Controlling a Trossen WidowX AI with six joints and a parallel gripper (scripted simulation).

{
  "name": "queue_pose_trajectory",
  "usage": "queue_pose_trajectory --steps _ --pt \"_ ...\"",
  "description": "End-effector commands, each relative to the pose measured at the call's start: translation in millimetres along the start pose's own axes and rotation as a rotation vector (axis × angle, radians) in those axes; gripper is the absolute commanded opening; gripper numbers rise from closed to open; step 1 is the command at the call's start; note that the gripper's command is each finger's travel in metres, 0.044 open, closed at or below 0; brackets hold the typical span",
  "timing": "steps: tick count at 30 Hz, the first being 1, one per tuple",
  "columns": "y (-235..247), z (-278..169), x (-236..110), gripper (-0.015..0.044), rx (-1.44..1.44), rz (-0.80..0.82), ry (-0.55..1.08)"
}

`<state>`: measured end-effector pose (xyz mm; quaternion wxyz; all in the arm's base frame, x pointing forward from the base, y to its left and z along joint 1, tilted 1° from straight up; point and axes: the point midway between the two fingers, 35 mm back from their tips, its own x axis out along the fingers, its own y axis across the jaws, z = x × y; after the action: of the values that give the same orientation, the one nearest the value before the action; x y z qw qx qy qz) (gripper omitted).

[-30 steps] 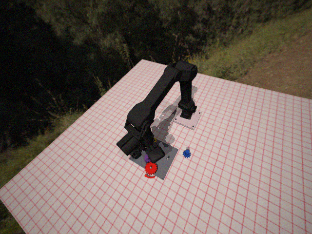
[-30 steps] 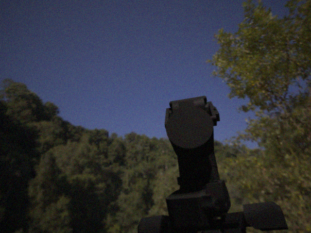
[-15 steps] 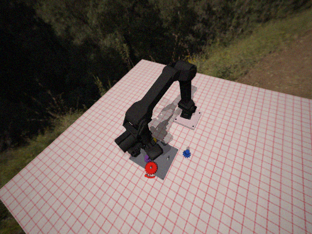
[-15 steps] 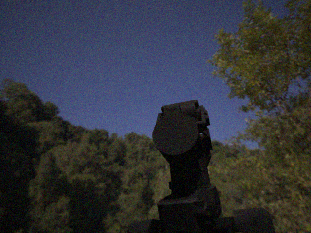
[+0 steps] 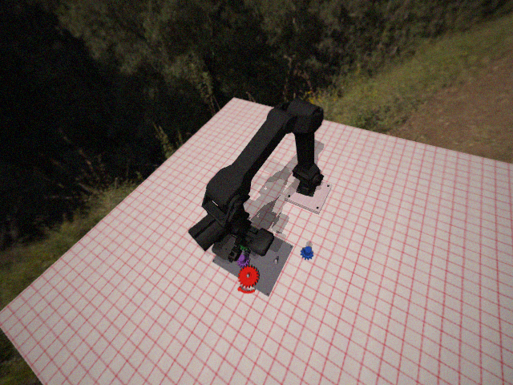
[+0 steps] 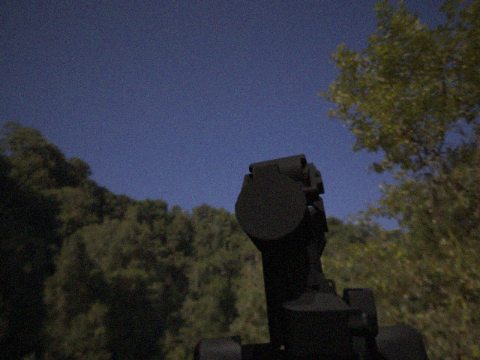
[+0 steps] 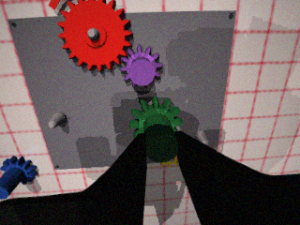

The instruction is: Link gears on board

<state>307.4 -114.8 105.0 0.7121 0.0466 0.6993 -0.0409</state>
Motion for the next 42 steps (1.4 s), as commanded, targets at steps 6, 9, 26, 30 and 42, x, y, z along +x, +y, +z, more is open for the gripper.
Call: queue_pose_trajectory --steps 6,9,26,30,42 --pt "-1 0 -1 0.0 -0.238 -0.005 0.0" --pt "-1 0 -1 0.0 -0.32 -0.005 0.0" --pt "0 0 9 0.0 -0.494 -0.005 0.0" --pt "-1 -1 15 0.0 -0.553 -0.005 0.0" --pt "-1 0 31 0.0 -0.447 -0.005 0.0"
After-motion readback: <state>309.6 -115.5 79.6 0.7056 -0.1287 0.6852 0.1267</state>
